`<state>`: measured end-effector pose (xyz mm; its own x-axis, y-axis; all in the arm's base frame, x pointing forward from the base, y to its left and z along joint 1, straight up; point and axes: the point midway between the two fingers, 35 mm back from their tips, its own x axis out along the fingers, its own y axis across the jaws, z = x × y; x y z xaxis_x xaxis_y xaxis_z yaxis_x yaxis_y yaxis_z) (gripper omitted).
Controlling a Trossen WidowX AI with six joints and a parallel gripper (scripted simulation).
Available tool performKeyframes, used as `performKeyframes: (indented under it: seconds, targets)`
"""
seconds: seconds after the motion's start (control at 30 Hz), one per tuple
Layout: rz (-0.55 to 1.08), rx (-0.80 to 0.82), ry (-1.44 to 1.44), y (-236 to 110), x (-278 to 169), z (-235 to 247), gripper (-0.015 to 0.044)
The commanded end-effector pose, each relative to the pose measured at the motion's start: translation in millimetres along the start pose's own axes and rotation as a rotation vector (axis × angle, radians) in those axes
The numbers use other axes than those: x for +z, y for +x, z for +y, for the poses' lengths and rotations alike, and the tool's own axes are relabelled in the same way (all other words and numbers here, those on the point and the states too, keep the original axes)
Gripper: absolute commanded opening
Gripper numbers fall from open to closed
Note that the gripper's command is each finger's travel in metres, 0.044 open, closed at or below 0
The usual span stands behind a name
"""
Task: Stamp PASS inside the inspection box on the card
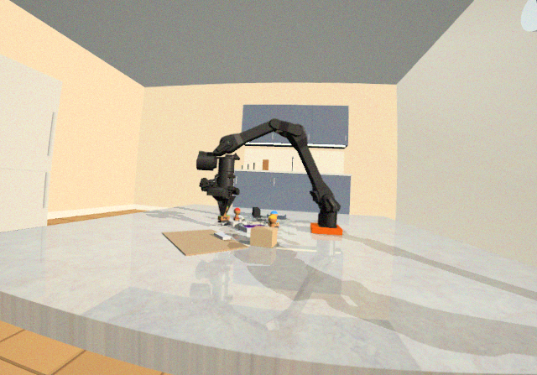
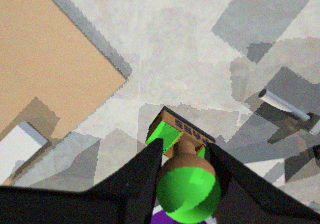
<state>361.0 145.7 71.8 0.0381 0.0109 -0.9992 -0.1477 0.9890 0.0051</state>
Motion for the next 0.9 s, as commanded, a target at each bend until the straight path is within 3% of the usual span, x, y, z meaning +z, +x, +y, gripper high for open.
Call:
performKeyframes:
  seconds: [0.0, 0.87]
  targets:
    - [-0.003, 0.003, 0.0, -3.2, 0.8, 0.4, 0.0]
    - [-0.003, 0.002, 0.001, -16.0, 1.0, 0.3, 0.0]
